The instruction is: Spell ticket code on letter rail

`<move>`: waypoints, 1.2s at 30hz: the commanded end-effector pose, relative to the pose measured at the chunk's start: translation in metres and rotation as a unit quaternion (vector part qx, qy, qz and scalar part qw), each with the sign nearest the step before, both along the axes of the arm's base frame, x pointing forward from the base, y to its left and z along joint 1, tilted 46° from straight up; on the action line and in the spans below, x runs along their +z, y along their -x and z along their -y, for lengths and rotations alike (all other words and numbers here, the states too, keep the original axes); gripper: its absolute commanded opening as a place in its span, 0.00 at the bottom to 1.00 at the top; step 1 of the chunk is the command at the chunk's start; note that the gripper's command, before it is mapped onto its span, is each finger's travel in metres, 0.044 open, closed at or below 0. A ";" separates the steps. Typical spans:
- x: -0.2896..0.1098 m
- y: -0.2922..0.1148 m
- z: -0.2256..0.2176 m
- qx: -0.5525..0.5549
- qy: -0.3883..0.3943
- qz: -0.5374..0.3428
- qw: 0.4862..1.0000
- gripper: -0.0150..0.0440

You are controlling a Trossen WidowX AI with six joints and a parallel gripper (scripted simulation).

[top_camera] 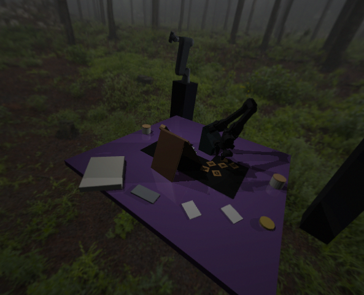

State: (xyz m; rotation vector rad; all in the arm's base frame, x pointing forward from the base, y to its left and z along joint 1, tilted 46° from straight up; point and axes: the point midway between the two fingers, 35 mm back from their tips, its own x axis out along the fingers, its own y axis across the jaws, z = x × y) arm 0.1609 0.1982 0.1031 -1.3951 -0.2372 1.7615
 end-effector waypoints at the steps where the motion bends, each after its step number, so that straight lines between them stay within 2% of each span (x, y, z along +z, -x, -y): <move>1: 0.002 0.026 -0.022 0.041 -0.006 0.031 0.999 0.83; 5: 0.006 0.044 -0.036 0.068 -0.016 0.048 0.996 0.83; 12: 0.003 0.043 -0.037 0.068 -0.015 0.048 0.996 0.83; 19: -0.017 0.044 -0.058 0.068 -0.016 0.048 0.996 0.83; 36: -0.023 0.043 -0.063 0.068 -0.016 0.048 0.996 0.83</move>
